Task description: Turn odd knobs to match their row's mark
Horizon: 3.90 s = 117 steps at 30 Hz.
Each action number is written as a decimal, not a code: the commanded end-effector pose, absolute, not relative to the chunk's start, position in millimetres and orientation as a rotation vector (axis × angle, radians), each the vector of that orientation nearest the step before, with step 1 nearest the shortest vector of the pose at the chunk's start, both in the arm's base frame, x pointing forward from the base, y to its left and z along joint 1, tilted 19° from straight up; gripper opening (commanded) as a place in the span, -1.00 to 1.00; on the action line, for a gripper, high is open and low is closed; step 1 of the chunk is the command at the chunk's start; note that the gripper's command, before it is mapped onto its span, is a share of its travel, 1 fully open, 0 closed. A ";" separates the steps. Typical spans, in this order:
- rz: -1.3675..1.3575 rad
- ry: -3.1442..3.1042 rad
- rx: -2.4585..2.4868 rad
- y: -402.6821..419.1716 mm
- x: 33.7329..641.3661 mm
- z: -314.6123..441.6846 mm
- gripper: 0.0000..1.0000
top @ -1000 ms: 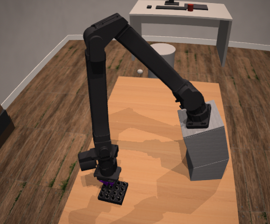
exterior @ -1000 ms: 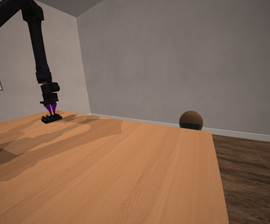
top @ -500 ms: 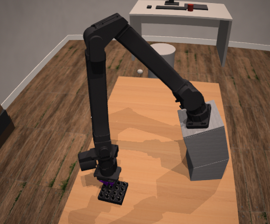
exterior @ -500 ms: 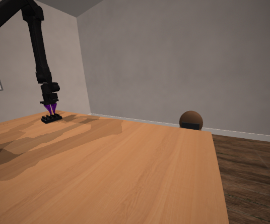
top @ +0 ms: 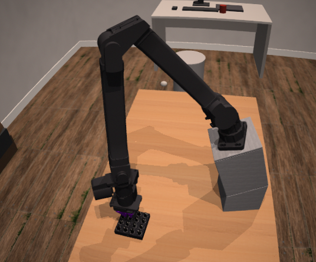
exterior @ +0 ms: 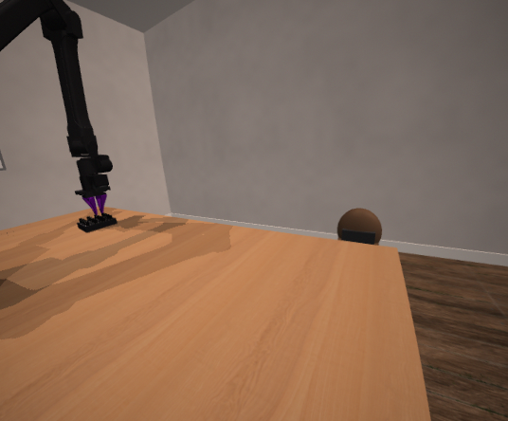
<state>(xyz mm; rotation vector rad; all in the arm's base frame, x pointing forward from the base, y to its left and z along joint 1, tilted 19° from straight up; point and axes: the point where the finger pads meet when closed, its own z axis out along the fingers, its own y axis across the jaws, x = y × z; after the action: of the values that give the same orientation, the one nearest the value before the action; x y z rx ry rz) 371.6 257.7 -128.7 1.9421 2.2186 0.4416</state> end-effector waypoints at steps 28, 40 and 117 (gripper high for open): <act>0.428 2.220 1.944 258.9 365.2 -135.9 -0.62; 0.425 2.221 1.945 258.7 365.0 -135.9 -0.62; 0.450 2.213 1.941 262.6 373.7 -136.9 -0.62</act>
<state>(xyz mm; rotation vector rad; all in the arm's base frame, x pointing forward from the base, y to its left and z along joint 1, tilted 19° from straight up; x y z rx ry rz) 371.8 257.9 -132.7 1.9417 2.2179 0.4443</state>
